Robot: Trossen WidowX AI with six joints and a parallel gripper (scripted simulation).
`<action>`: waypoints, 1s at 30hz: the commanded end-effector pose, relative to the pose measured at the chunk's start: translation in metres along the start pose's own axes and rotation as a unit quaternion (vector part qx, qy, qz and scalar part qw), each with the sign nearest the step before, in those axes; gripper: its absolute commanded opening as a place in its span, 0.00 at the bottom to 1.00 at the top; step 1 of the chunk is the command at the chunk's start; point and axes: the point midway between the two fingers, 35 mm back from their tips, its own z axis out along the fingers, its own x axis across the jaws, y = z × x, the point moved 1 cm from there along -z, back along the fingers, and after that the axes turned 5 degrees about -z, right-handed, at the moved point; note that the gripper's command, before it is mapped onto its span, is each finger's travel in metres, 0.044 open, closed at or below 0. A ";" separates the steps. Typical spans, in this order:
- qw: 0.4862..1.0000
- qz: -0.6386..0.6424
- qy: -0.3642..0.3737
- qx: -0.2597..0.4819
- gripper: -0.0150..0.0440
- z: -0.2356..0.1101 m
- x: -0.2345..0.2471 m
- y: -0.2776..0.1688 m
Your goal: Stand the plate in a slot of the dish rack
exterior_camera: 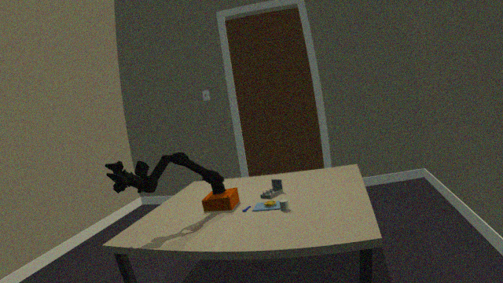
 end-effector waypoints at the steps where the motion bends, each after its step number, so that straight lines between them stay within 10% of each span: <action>1: 1.000 -0.001 -0.001 0.000 0.93 0.000 -0.001 0.000; 30: 0.948 -0.190 -0.255 0.000 0.93 -0.068 -0.176 -0.093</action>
